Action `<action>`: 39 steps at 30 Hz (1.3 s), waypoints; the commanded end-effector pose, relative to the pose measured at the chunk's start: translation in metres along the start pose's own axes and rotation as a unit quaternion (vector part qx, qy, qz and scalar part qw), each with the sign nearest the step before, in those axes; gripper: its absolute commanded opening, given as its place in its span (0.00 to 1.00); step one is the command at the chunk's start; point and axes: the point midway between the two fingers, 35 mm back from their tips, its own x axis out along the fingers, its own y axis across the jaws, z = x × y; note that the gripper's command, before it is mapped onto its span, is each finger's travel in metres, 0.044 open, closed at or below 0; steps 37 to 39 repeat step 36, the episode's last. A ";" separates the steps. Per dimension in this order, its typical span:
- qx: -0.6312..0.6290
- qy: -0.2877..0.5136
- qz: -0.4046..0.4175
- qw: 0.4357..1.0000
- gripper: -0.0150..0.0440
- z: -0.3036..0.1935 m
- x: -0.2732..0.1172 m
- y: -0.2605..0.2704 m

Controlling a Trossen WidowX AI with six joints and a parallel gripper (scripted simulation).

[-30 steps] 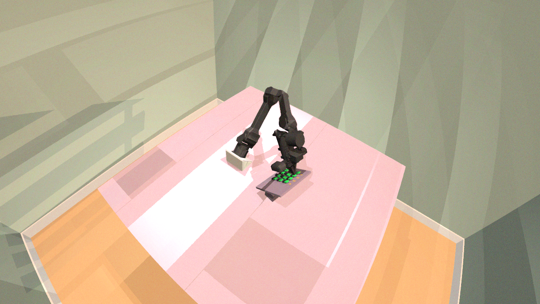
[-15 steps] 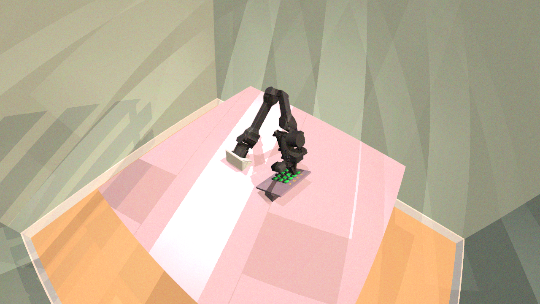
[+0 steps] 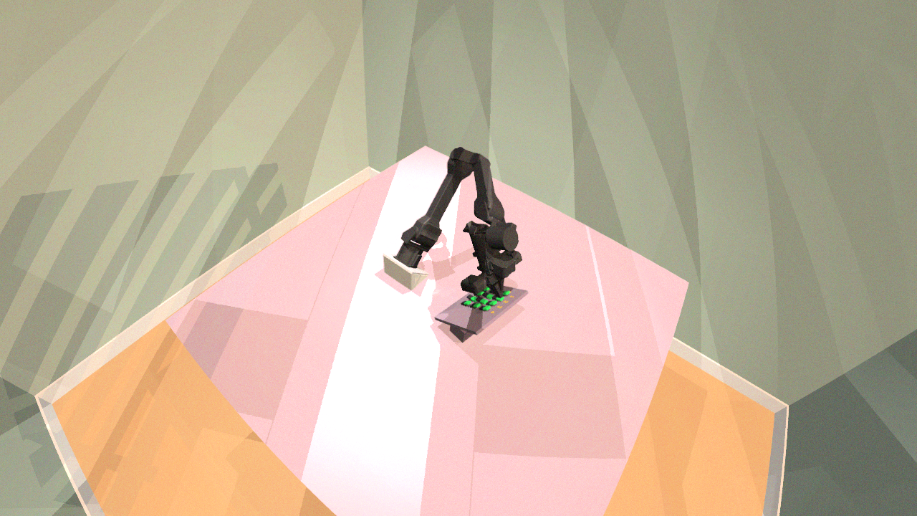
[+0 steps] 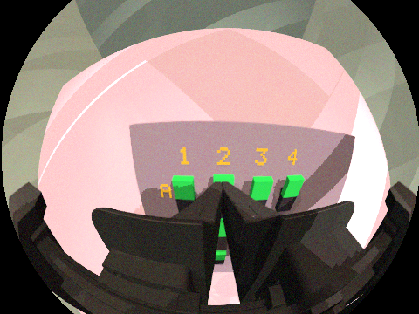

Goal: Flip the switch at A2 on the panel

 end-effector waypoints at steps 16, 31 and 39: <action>0.004 -0.011 -0.004 1.000 0.25 -0.003 -0.063 -0.002; 0.005 -0.011 -0.004 1.000 0.25 -0.053 -0.069 -0.015; 0.005 -0.011 -0.004 1.000 0.25 -0.053 -0.069 -0.015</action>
